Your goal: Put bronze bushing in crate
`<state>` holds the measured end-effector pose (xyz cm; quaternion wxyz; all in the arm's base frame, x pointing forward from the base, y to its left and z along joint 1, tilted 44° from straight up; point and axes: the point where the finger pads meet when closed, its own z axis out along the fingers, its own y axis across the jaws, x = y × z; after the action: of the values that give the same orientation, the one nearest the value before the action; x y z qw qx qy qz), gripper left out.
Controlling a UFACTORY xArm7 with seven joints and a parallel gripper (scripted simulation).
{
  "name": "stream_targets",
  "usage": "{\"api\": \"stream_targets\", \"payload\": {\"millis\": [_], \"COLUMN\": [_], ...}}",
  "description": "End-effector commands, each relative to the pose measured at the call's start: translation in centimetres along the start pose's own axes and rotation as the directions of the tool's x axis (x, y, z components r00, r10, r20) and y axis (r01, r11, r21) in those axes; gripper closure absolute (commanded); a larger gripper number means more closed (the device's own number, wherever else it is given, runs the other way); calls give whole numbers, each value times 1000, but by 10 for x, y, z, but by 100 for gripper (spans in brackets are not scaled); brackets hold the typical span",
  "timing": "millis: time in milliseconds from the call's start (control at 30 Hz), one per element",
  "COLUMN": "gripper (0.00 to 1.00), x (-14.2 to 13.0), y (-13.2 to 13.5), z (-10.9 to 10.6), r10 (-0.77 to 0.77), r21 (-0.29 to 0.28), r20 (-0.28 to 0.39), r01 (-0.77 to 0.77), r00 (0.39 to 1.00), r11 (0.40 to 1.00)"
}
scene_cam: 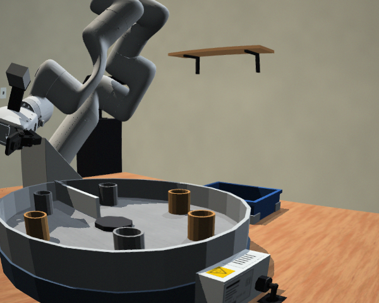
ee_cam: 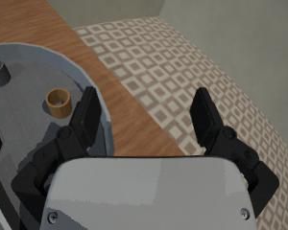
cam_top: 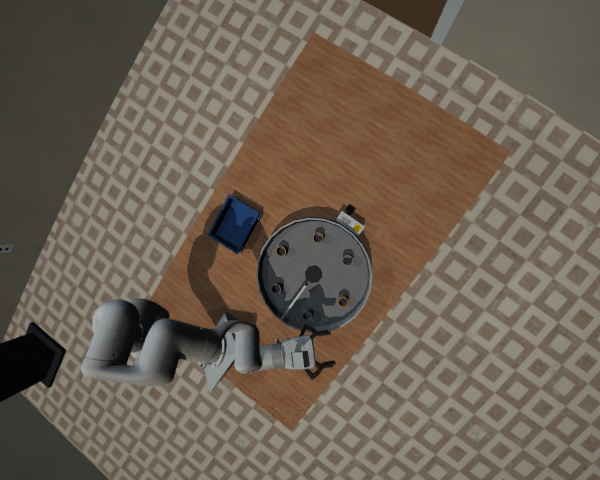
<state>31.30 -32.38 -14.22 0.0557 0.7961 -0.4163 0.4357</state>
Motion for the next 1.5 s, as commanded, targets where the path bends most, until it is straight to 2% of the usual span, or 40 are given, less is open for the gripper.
{"api": "stream_targets", "payload": {"millis": [0, 567, 700, 833, 900, 1033, 1100, 1167, 1267, 1467], "gripper": [0, 0, 0, 0, 0, 0, 0, 0, 0, 0], "x": [2, 2, 5, 16, 23, 32, 32, 39, 44, 53], "y": [1, 1, -3, -18, -30, -47, -47, -62, -73, -97], "z": [0, 0, 1, 5, 6, 7, 7, 7, 6, 2], "r10": [-1, -1, -24, -117, -186, -278, -278, -359, -413, -529], "r21": [-2, -1, 16, 88, 141, 209, 209, 269, 308, 390], "r20": [-4, -4, -6, -18, -33, -59, -59, -91, -117, -190], "r01": [1, 1, 24, 118, 188, 284, 284, 370, 428, 558], "r00": [1000, 1000, 1000, 993, 982, 959, 959, 929, 903, 827], "r11": [1000, 1000, 1000, 989, 972, 936, 936, 889, 850, 733]}}
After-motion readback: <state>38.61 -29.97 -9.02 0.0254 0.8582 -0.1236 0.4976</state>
